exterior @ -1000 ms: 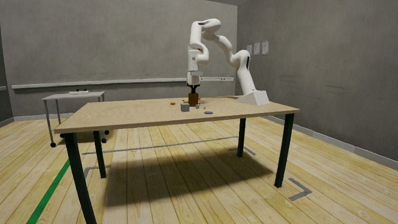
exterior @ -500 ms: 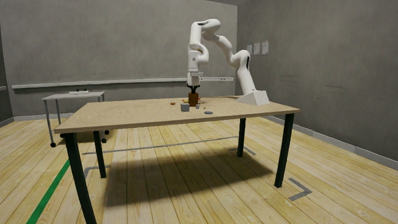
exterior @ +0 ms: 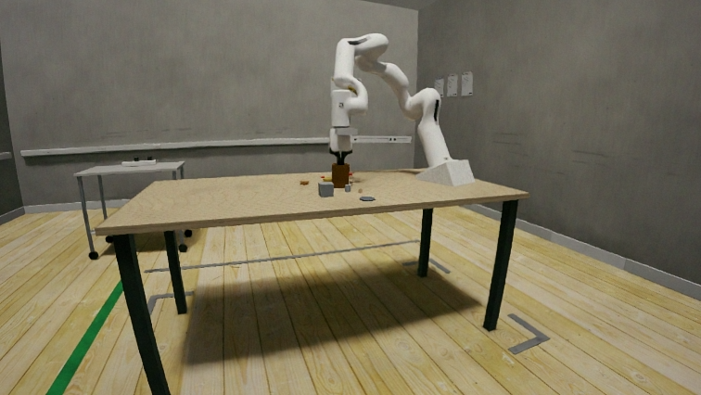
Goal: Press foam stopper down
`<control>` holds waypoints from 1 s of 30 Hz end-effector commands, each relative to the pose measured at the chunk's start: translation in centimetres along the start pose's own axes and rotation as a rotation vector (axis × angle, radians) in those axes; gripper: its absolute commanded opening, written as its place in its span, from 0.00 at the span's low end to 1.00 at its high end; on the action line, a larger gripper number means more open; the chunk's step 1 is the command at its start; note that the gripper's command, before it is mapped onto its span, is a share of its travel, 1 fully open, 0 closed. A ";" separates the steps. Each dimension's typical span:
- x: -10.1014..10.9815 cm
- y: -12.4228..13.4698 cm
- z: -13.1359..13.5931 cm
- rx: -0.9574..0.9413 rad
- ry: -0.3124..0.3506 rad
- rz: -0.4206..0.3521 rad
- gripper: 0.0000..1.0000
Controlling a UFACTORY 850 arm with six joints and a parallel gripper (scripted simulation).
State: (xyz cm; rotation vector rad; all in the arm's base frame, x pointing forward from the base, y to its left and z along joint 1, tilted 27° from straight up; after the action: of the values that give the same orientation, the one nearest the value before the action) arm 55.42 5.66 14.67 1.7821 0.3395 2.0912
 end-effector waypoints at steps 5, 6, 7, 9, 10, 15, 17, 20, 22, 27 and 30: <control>0.1 0.0 0.0 0.000 0.001 0.000 0.00; 0.1 0.0 0.0 0.000 0.001 0.000 0.00; 0.1 0.0 0.0 0.000 0.001 0.000 0.00; 0.1 0.0 0.0 0.000 0.001 0.000 0.00; 0.1 0.0 0.0 0.000 0.001 0.000 0.00; 0.1 0.0 0.1 0.000 0.001 0.000 0.00; 0.1 0.0 0.1 0.000 0.001 0.000 0.00; 0.1 0.0 0.1 0.000 0.001 0.000 0.00; 0.1 0.0 0.1 0.000 0.001 0.000 0.00; 0.3 0.0 0.1 0.000 0.001 0.000 0.00; 0.4 0.0 0.1 0.000 0.001 0.000 0.00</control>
State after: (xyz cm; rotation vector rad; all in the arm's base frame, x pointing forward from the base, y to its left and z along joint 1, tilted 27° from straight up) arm 55.38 5.77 14.90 1.7823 0.3396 2.0909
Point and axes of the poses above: the point where the finger pads meet when closed, its own x axis back along the fingers, its own z axis across the jaws, y = z × x, the point moved 4 cm from there along x, back along the fingers, and after that the axes turned 3 degrees about -x, right-handed, at the moved point
